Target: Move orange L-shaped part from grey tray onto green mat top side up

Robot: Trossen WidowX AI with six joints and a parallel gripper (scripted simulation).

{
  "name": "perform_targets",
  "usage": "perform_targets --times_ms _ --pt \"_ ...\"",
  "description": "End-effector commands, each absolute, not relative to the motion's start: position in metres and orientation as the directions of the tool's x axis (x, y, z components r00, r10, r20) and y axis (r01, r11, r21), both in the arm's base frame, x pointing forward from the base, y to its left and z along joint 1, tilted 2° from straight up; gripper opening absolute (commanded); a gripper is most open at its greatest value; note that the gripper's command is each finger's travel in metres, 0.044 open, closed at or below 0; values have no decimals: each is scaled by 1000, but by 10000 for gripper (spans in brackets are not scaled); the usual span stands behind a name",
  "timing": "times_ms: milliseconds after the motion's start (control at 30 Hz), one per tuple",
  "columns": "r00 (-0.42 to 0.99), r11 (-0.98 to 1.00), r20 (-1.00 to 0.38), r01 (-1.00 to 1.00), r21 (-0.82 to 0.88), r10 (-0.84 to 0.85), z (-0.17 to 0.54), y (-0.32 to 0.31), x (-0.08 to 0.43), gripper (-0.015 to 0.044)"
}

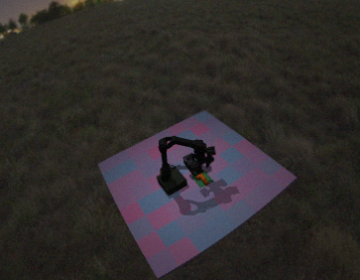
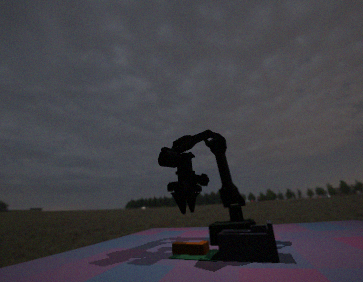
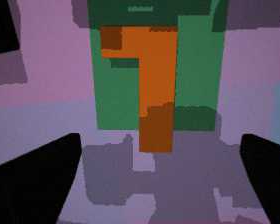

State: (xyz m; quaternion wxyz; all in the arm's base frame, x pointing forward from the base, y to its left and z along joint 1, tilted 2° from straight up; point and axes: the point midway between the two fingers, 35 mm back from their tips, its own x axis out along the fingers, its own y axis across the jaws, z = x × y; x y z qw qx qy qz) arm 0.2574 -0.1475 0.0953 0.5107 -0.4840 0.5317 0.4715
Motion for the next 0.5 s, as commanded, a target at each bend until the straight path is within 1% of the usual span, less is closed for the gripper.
perform_targets --times_ms 0,467 --pt "5 90 -999 -996 -9 -44 131 -146 256 400" --pt "16 85 -999 -996 -20 -47 126 -147 258 400"
